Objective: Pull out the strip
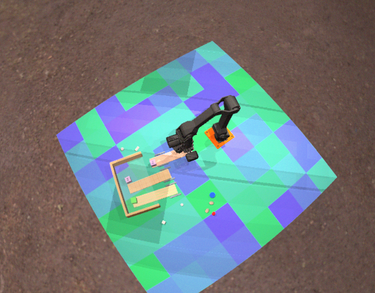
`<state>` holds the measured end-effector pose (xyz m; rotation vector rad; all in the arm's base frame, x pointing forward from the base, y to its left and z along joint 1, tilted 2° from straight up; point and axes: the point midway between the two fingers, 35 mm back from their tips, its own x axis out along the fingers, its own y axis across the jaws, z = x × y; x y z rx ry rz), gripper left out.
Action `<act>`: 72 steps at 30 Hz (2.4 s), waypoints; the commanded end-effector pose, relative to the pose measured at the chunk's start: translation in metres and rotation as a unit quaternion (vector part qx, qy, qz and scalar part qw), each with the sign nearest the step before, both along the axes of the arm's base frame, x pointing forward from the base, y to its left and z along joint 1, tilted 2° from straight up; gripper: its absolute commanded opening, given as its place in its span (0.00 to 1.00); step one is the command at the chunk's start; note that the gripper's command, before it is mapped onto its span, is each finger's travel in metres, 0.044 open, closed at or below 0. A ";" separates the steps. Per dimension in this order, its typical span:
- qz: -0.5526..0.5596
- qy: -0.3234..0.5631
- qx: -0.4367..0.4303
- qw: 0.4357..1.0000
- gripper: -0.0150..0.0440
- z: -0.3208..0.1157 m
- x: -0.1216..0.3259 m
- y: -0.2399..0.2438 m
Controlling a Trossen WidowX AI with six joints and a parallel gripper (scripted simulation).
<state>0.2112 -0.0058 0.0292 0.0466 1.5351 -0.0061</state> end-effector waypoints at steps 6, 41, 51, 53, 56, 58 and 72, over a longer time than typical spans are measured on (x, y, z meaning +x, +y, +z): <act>0.001 0.017 0.000 1.000 0.25 -0.006 -0.010 0.000; 0.001 0.017 0.000 1.000 0.25 -0.006 -0.010 0.000; 0.001 0.017 0.000 1.000 0.25 0.042 0.000 -0.001; 0.001 0.017 0.000 1.000 0.25 0.042 0.000 -0.001; -0.020 0.017 0.001 1.000 0.39 0.041 0.013 -0.001; -0.031 0.017 0.001 0.999 0.48 0.041 0.024 -0.001; -0.032 0.015 0.001 0.999 1.00 0.048 0.070 0.000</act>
